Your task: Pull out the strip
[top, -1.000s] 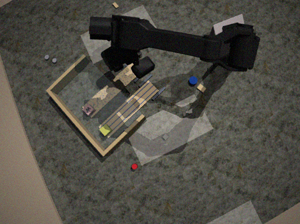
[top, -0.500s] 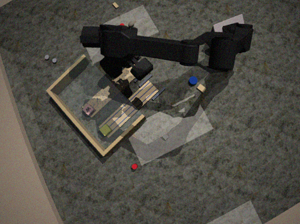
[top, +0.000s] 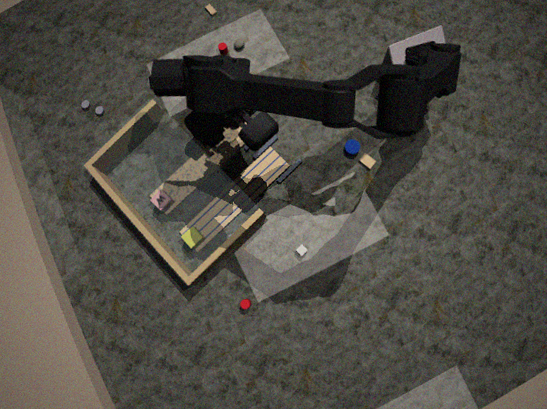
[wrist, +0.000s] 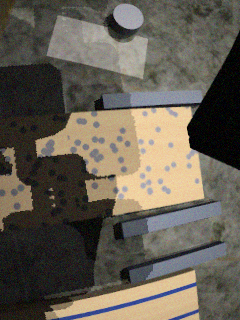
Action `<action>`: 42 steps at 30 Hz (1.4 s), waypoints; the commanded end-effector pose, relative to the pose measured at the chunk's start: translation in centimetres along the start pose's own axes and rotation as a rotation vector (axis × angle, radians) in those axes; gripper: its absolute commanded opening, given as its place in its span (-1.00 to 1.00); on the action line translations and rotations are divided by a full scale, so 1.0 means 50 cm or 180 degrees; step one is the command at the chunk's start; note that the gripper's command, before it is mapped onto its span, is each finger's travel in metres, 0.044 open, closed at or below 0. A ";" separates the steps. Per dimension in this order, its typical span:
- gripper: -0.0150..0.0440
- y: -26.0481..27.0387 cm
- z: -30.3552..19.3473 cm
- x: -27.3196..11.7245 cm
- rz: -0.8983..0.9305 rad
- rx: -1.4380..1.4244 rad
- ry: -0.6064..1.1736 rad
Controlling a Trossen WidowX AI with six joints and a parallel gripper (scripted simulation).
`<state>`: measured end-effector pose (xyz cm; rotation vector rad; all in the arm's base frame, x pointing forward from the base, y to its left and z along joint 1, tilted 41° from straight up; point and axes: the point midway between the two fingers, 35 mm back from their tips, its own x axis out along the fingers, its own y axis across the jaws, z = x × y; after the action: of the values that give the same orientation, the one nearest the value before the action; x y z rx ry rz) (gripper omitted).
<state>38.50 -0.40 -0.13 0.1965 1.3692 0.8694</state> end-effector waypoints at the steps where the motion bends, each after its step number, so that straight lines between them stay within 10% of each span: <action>1: -0.49 0.000 -0.001 0.019 0.0019 0.0019 -0.0001; 42: -0.49 0.006 -0.002 0.093 0.0028 0.0018 -0.0004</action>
<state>38.05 2.69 -3.50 0.2013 1.3718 0.8727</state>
